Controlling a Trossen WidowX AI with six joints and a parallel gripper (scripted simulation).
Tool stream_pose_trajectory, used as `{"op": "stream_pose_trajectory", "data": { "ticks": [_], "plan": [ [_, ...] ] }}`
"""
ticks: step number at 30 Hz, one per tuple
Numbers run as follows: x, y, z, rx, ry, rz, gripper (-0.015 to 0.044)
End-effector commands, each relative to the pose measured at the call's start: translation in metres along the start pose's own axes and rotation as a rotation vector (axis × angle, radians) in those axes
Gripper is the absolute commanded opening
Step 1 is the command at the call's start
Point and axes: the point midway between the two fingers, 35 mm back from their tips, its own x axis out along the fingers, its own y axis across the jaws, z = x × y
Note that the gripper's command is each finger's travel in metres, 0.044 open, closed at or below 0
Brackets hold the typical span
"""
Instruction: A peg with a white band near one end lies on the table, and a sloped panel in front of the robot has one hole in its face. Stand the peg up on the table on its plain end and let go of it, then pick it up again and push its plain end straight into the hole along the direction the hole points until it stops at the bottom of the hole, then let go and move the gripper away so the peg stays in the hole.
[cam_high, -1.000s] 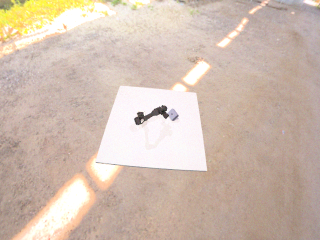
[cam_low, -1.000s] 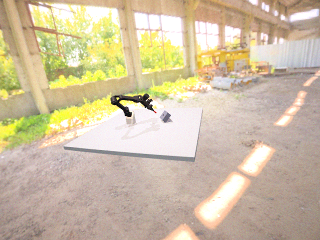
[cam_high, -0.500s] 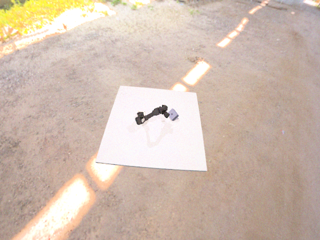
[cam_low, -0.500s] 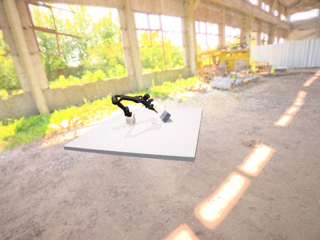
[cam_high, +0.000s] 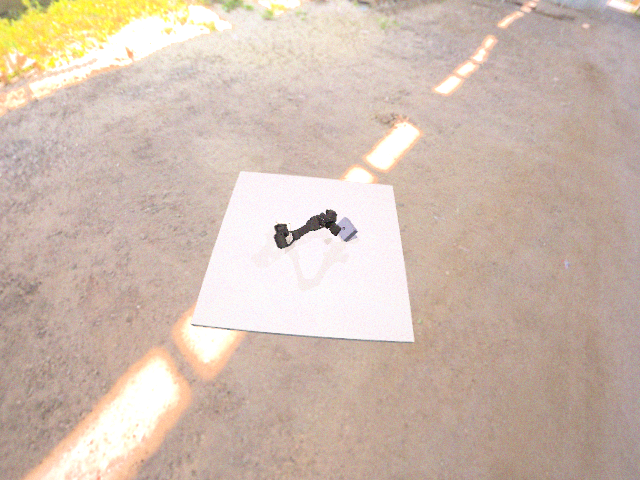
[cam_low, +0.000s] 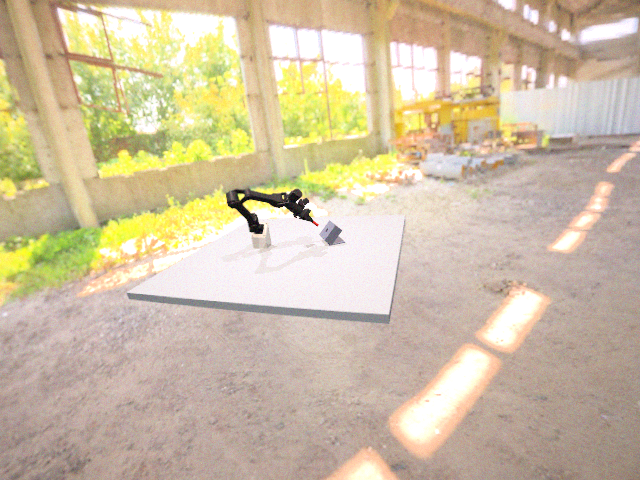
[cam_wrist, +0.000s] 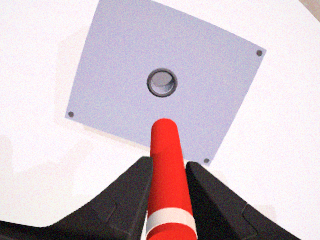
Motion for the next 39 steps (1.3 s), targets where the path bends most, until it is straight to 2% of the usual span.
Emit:
{"op": "stream_pose_trajectory", "data": {
  "ticks": [1, 39],
  "plan": [
    [0.007, 0.002, 0.001, -0.011, -0.004, 0.005, 0.0],
    [0.039, 0.002, 0.007, -0.022, -0.037, -0.011, 0.0]
  ]
}}
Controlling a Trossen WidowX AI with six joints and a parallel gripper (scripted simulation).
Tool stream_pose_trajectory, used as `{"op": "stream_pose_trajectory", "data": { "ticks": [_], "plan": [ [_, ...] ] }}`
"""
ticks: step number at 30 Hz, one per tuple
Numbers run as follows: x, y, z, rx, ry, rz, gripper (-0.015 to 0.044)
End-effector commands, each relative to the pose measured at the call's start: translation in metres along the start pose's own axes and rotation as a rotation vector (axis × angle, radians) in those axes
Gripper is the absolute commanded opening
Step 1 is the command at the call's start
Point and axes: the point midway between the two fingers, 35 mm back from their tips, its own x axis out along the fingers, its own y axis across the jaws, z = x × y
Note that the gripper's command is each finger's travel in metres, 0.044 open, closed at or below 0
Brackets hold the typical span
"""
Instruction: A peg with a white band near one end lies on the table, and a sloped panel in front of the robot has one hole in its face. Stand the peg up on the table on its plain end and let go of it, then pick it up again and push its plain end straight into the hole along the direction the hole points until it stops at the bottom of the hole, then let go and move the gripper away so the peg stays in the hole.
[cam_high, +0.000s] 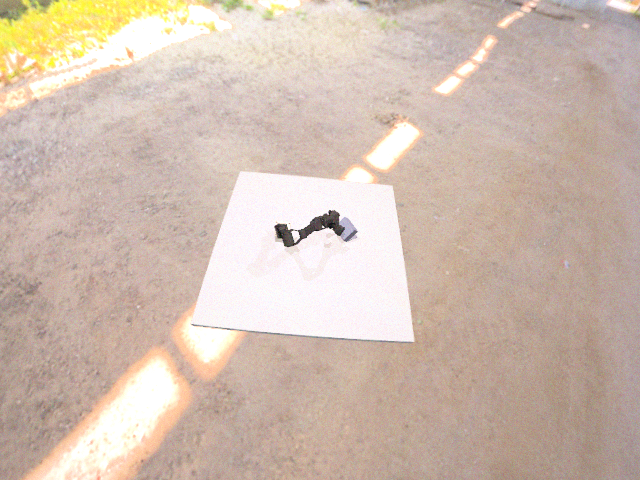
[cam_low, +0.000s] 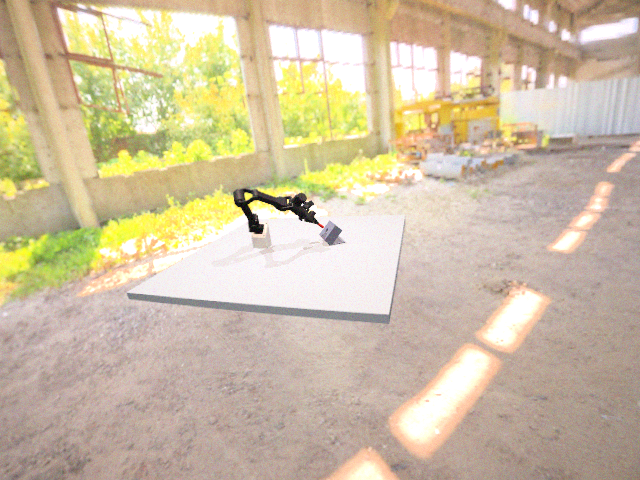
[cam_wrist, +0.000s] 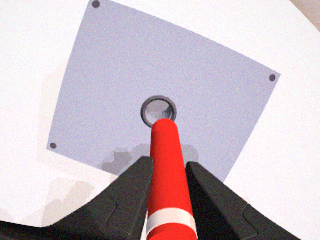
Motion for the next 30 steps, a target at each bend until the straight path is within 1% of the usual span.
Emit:
{"op": "stream_pose_trajectory", "data": {
  "ticks": [1, 17, 30],
  "plan": [
    [0.005, 0.001, 0.0, -0.004, 0.0, 0.007, 0.0],
    [0.024, 0.002, -0.001, -0.002, 0.0, 0.006, 0.0],
    [0.019, 0.0, 0.0, 0.004, -0.002, -0.001, 0.0]
  ]
}}
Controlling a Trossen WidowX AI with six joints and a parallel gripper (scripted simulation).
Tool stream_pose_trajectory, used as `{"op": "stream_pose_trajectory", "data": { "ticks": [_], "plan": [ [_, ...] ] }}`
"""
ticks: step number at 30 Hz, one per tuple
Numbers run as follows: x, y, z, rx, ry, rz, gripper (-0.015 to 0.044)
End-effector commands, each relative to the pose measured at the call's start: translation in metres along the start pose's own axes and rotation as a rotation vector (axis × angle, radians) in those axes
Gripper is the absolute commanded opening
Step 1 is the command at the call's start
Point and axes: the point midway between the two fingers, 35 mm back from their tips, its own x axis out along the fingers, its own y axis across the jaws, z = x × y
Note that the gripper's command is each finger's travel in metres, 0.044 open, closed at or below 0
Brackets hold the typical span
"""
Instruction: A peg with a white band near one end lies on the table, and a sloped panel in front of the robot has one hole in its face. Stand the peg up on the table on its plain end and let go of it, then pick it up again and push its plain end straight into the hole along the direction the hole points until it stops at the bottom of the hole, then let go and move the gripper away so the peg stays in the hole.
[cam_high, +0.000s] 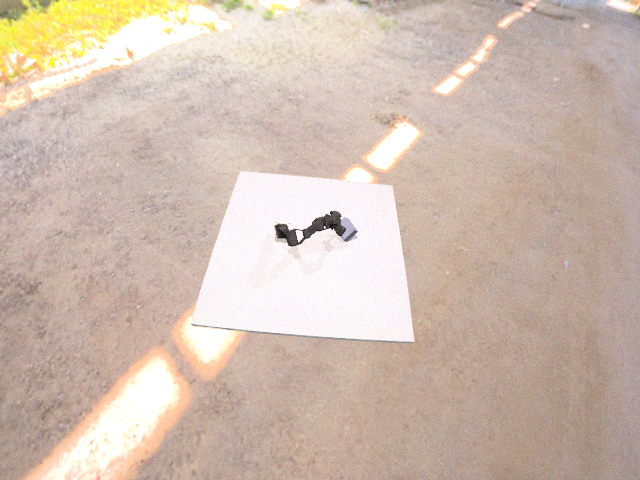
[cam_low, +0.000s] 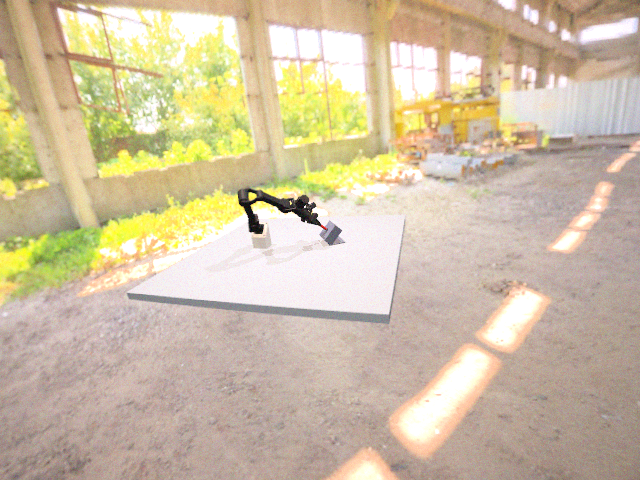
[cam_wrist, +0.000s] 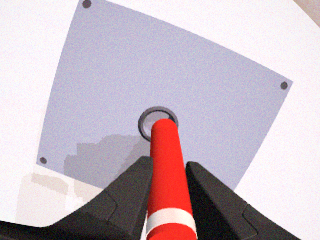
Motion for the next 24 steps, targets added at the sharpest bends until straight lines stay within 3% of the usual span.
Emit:
{"op": "stream_pose_trajectory", "data": {
  "ticks": [1, 24],
  "plan": [
    [-0.0003, 0.0002, -0.0004, 0.001, 0.001, 0.001, 0.0],
    [0.0046, 0.004, -0.0022, 0.0, 0.001, 0.001, 0.0]
  ]
}}
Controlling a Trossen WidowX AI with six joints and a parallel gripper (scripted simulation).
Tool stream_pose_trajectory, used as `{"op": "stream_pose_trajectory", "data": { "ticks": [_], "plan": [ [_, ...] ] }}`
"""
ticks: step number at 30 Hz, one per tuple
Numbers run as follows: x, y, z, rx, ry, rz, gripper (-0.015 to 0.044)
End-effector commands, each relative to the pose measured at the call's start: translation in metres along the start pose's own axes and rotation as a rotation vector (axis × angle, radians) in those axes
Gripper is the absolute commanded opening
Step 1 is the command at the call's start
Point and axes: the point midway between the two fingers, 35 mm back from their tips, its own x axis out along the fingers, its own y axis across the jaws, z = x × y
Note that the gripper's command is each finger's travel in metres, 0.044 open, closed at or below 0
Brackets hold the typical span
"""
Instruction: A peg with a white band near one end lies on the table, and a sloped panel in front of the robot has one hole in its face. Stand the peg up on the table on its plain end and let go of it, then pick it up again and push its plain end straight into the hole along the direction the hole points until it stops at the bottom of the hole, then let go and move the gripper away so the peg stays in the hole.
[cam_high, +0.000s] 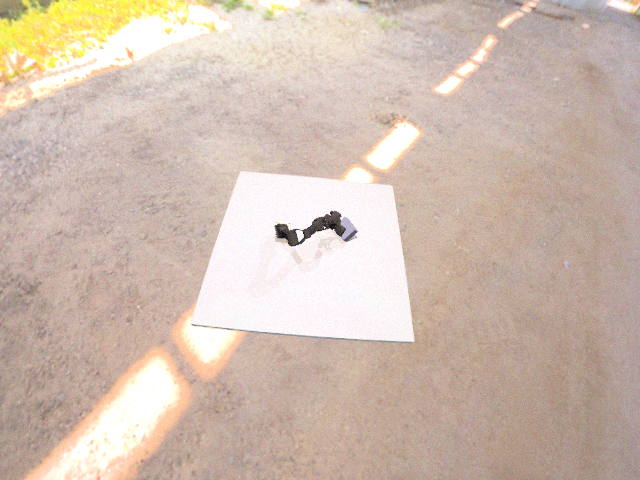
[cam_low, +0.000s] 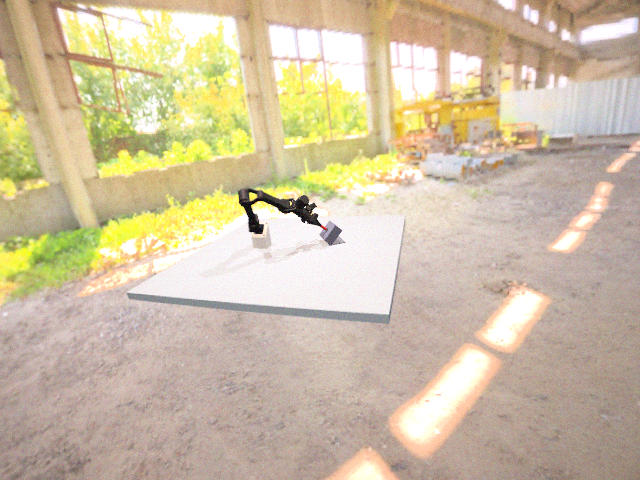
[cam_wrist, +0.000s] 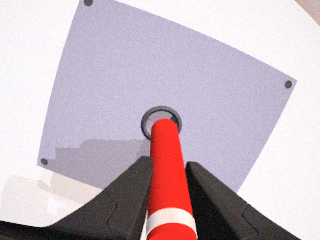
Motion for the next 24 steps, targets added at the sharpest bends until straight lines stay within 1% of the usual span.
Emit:
{"op": "stream_pose_trajectory", "data": {
  "ticks": [1, 24],
  "plan": [
    [0.003, 0.002, -0.001, -0.004, 0.002, 0.004, 0.0],
    [0.016, 0.004, -0.001, -0.004, 0.002, 0.004, 0.0]
  ]
}}
